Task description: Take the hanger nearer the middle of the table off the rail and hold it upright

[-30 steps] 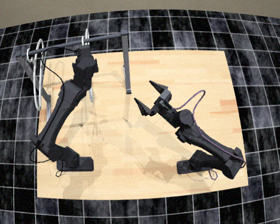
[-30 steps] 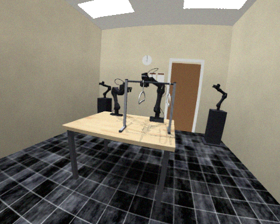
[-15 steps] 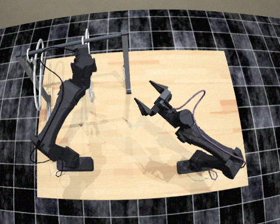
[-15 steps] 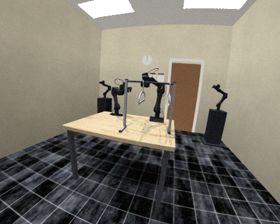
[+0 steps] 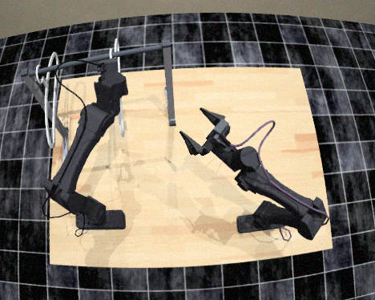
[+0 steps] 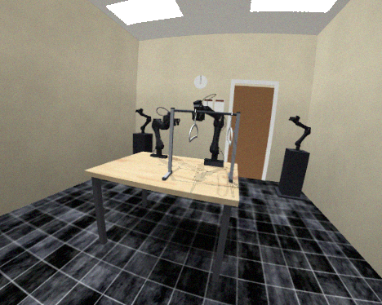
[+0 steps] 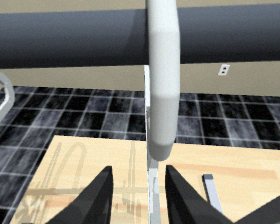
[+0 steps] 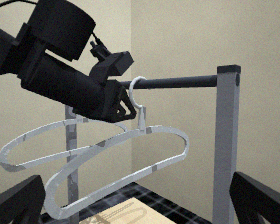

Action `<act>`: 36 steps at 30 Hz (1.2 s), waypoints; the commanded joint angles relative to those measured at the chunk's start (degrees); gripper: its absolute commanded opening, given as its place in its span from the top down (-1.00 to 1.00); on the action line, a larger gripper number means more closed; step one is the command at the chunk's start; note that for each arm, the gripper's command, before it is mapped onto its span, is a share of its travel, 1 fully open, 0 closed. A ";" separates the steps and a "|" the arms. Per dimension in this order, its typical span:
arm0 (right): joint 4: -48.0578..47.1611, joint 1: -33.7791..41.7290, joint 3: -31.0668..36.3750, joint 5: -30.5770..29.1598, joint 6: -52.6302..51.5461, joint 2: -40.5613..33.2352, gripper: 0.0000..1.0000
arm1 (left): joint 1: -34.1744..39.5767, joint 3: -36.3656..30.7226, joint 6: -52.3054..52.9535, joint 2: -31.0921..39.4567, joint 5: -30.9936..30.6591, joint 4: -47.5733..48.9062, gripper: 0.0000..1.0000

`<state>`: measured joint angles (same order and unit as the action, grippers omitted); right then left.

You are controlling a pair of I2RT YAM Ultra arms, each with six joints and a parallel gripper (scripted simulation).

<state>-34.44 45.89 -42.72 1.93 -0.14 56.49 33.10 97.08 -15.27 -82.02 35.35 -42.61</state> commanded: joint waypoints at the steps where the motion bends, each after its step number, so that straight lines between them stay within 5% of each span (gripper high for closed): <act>1: -3.18 -0.12 -0.52 -0.38 0.15 0.02 -1.00 | -0.79 -0.31 0.91 -0.34 -1.15 3.71 0.38; 34: -3.18 -0.12 -0.52 -0.38 0.15 0.02 -1.00 | -4.15 0.38 2.66 -3.43 -4.36 8.18 0.39; 36: -3.18 -0.12 -0.52 -0.38 0.15 0.02 -1.00 | -4.15 0.35 2.61 -3.36 -4.36 8.18 0.56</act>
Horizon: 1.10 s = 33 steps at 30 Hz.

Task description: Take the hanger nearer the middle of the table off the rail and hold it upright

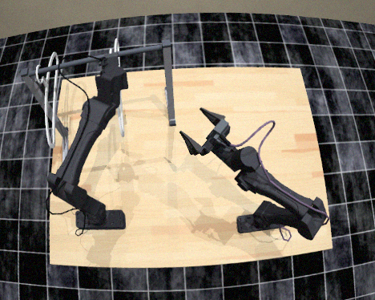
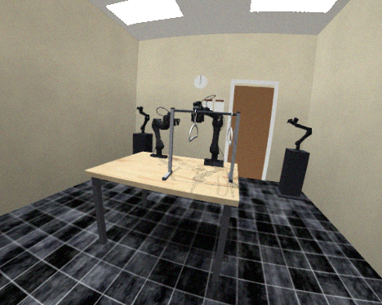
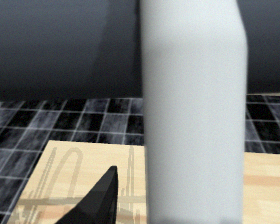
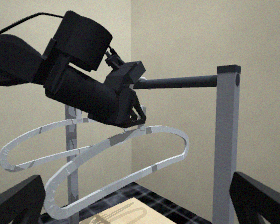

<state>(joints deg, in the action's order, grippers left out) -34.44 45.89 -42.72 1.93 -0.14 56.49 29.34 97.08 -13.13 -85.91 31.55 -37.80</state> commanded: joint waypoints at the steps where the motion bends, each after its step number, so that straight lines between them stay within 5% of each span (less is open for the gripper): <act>1: -3.18 -0.12 -0.52 -0.38 0.15 0.02 -1.00 | -0.39 0.33 0.47 0.69 -0.56 3.37 0.68; 11: -3.18 -0.12 -0.52 -0.38 0.15 0.02 -1.00 | -0.35 -0.41 0.37 1.34 -0.13 3.31 1.00; 26: -3.18 -0.12 -0.52 -0.38 0.15 0.02 -1.00 | -0.82 14.43 1.15 -3.78 -1.48 -6.99 1.00; 33: -3.18 -0.12 -0.52 -0.38 0.15 0.02 -1.00 | 0.10 14.50 0.34 -2.70 -0.62 -8.32 1.00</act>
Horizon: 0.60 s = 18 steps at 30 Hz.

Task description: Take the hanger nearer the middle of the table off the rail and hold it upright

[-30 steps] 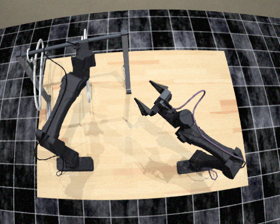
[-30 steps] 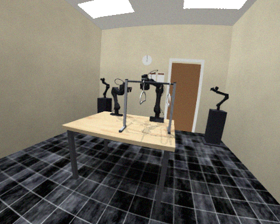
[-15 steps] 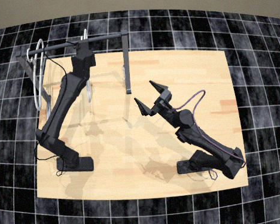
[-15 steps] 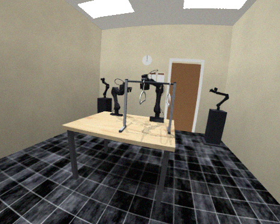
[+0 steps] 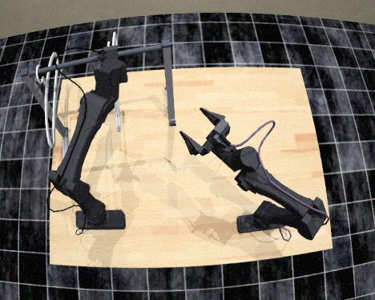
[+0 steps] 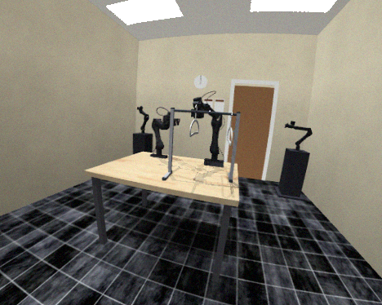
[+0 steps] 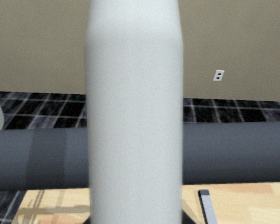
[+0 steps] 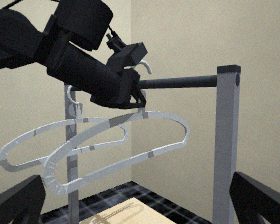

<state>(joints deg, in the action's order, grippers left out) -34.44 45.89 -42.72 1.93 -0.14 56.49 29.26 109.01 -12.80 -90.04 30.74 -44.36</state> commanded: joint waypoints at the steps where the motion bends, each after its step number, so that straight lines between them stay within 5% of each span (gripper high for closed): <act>1: -3.18 -0.12 -0.52 -0.38 0.15 0.02 -1.00 | 0.40 2.54 0.00 1.67 0.02 -1.93 1.00; 18: -3.18 -0.12 -0.52 -0.38 0.15 0.02 -1.00 | 6.51 -1.26 -2.62 9.78 3.20 -8.16 1.00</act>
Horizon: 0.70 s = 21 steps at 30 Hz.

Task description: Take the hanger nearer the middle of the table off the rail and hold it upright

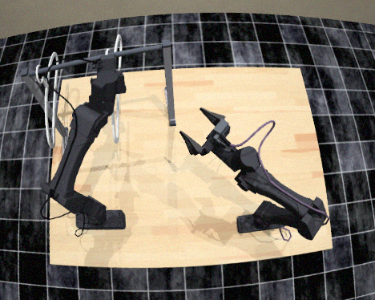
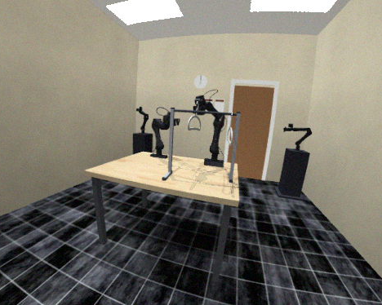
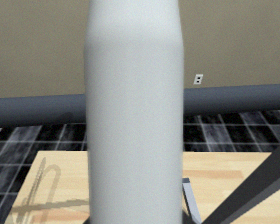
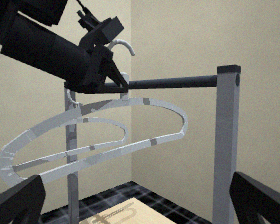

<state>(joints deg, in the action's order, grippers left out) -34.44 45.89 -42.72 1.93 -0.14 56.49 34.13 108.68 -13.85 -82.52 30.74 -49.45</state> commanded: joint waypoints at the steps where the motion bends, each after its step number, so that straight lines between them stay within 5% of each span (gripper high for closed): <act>1: -3.18 -0.12 -0.52 -0.38 0.15 0.02 -1.00 | 2.54 -1.31 -1.97 2.99 4.06 -3.71 1.00; 12: -3.18 -0.12 -0.52 -0.38 0.15 0.02 -1.00 | 14.03 -2.66 -8.23 10.29 12.21 -12.21 1.00; 21: -3.18 -0.12 -0.52 -0.38 0.15 0.02 -1.00 | 22.23 -1.67 -14.79 9.10 22.01 -17.93 1.00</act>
<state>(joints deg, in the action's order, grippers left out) -34.44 45.89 -42.72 1.93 -0.14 56.49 54.63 105.45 -24.77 -73.41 46.54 -62.76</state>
